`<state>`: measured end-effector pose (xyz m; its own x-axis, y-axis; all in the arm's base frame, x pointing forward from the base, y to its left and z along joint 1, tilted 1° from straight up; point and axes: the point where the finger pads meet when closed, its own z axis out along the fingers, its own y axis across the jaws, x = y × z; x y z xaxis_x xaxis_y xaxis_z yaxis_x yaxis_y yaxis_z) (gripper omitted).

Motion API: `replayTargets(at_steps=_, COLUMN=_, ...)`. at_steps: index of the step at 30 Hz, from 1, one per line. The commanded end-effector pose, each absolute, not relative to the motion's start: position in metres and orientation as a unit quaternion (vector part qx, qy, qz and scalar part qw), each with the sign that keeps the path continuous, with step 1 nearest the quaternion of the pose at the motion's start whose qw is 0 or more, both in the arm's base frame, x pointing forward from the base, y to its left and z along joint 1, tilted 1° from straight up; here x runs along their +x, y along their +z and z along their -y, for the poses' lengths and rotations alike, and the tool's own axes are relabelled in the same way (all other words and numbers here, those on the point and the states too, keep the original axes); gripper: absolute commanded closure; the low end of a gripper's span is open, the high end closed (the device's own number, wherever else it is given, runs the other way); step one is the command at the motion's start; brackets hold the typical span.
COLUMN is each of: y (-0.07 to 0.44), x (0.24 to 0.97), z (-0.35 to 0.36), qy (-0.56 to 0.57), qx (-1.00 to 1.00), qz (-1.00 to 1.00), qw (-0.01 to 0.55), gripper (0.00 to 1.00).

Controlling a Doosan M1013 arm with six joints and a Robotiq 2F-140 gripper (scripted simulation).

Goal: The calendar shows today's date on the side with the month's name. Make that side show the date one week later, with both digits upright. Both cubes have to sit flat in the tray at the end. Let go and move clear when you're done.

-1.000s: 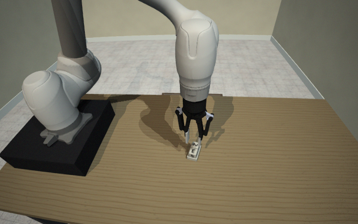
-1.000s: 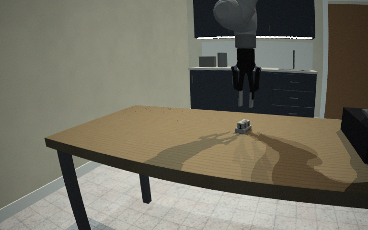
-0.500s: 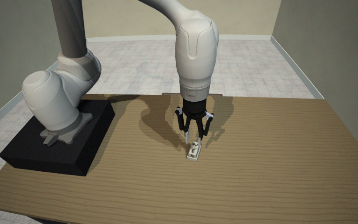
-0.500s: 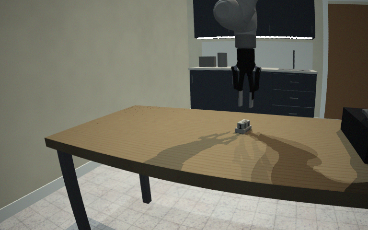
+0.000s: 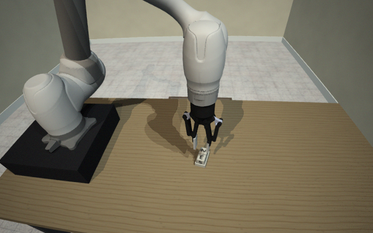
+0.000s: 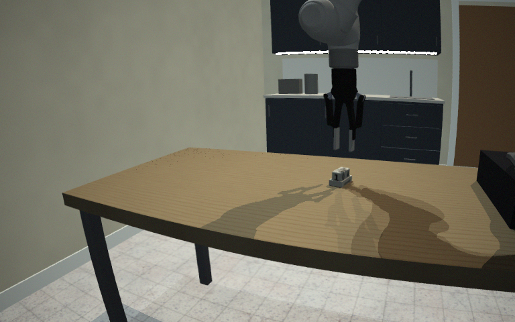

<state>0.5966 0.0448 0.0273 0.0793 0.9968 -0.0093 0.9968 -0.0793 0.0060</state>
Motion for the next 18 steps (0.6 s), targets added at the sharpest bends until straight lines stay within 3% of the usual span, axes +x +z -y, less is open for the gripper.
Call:
replayTargets(at_steps=1, y=0.026, x=0.597, z=-0.045, qy=-0.001, qx=0.735, qz=-0.679, qw=0.005, gripper=0.64)
replayTargets(at_steps=18, y=0.008, x=0.597, z=-0.044, qy=-0.001, qx=0.735, qz=-0.679, qw=0.005, gripper=0.64)
